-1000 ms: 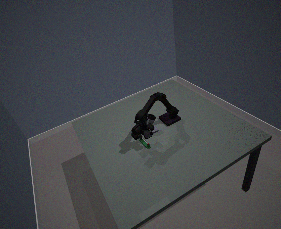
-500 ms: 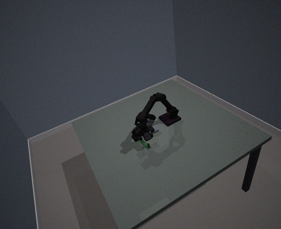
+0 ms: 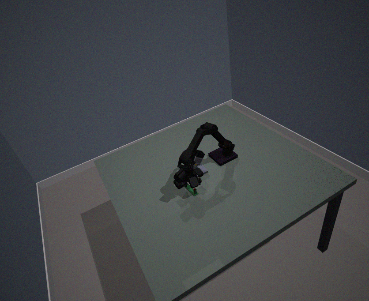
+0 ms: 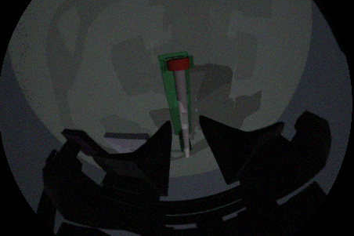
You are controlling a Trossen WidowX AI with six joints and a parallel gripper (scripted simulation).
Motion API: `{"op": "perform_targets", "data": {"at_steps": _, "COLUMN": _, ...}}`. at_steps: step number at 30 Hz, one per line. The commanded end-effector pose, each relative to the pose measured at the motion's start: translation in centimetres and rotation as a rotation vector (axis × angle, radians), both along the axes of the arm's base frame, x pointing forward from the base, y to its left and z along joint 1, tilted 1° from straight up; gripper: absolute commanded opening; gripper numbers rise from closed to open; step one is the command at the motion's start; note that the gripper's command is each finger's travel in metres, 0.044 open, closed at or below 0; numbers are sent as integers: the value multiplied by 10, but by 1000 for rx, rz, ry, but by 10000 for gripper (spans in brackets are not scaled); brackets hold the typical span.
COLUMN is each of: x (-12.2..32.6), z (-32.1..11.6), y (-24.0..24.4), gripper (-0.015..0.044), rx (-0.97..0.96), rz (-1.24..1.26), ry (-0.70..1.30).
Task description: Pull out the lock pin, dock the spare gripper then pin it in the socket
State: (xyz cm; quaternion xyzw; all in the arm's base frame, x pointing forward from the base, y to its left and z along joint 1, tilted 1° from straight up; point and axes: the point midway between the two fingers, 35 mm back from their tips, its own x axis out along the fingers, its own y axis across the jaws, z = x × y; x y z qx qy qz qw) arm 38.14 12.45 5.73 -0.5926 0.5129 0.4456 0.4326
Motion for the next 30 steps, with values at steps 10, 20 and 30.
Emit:
{"op": "perform_targets", "data": {"at_steps": 10, "x": -1, "z": -18, "y": -2, "gripper": 180, "rx": -7, "rz": 6, "ry": 6}}
{"op": "perform_targets", "data": {"at_steps": 20, "x": -1, "z": -18, "y": -2, "gripper": 9, "rx": -7, "rz": 6, "ry": 6}}
{"op": "perform_targets", "data": {"at_steps": 30, "x": -1, "z": -13, "y": -2, "gripper": 0, "rx": -7, "rz": 6, "ry": 6}}
